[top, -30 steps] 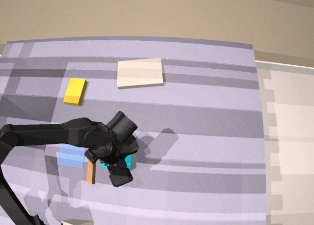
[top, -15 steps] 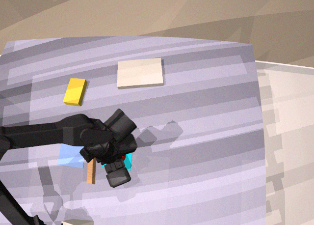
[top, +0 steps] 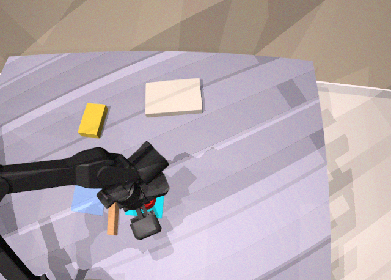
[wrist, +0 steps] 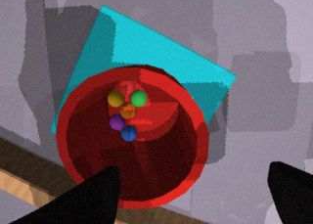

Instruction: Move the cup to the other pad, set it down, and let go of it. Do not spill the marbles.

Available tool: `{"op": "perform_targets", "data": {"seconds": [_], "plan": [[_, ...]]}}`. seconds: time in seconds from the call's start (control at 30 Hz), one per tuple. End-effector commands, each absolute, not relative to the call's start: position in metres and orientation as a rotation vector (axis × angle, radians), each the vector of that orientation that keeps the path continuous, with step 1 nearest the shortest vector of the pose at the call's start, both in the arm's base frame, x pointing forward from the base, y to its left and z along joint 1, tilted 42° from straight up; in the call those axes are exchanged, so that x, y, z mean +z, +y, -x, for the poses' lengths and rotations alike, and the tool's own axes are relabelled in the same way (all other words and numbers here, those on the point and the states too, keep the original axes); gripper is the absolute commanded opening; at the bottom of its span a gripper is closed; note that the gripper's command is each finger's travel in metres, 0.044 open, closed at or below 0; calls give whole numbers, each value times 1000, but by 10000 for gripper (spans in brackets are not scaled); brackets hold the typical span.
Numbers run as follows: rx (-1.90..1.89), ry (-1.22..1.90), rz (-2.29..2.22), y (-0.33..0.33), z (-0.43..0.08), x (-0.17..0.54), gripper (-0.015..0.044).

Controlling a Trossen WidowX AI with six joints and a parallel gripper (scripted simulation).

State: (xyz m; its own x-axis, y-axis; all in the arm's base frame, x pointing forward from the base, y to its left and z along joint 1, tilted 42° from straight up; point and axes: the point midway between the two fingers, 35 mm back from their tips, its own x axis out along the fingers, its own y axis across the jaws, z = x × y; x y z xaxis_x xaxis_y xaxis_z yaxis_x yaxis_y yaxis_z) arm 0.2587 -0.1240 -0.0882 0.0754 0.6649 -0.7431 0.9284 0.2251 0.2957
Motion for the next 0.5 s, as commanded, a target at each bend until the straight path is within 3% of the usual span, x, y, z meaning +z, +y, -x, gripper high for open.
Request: {"op": "perform_targets", "data": {"seconds": [0.0, 0.03, 0.47], "plan": [[-396, 1659, -1509, -127, -259, -85, 416], [-396, 1658, -1508, -129, -259, -83, 440], [-397, 1656, -1497, -164, -251, -38, 440]]}}
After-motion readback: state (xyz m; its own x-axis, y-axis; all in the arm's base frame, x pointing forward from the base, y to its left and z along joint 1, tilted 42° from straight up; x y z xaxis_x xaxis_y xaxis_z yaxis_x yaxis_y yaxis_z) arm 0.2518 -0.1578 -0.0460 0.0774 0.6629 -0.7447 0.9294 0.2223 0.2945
